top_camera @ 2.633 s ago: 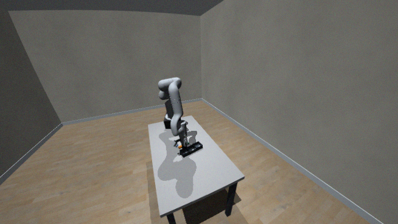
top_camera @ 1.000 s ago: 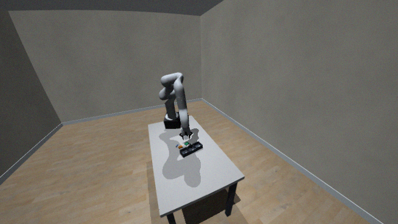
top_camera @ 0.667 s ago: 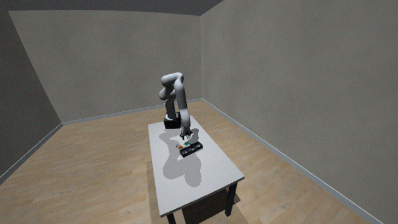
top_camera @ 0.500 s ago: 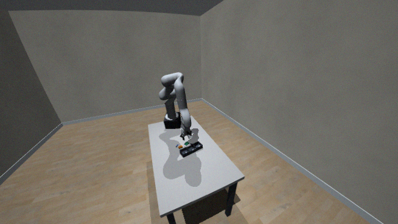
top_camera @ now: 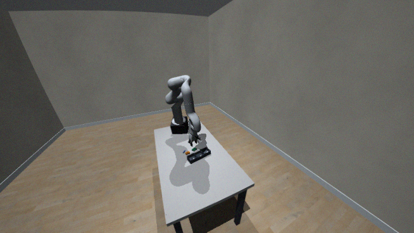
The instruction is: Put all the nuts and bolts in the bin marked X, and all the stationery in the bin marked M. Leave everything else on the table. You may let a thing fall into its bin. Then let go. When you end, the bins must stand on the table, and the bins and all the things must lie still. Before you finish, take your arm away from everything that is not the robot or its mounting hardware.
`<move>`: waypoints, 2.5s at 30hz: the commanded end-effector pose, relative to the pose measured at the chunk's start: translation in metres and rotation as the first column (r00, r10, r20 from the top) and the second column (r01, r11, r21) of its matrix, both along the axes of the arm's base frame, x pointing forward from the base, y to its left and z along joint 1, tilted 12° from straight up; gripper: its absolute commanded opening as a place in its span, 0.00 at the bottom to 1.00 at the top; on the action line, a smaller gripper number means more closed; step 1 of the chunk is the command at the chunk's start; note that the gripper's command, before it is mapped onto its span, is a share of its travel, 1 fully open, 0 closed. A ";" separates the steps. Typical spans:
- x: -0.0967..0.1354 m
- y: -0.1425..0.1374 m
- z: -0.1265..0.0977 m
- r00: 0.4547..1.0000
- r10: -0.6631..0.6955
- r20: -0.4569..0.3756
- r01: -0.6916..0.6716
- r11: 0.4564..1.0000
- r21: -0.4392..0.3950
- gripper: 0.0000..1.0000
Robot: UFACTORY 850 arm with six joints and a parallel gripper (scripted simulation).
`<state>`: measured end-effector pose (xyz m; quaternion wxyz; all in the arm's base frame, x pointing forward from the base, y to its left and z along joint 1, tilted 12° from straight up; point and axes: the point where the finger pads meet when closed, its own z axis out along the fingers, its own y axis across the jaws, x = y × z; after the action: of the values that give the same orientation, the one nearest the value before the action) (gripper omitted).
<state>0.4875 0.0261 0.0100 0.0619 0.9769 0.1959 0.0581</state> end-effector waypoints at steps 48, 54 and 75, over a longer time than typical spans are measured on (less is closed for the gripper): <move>0.009 -0.004 -0.043 0.998 0.008 0.055 -0.008 1.000 0.005 0.72; 0.012 -0.005 -0.056 0.998 0.008 0.055 -0.008 1.000 0.005 0.72; 0.014 -0.006 -0.068 0.998 0.008 0.055 -0.008 1.000 0.005 0.72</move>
<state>0.5006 0.0196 -0.0583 0.0646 0.9745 0.1977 0.0846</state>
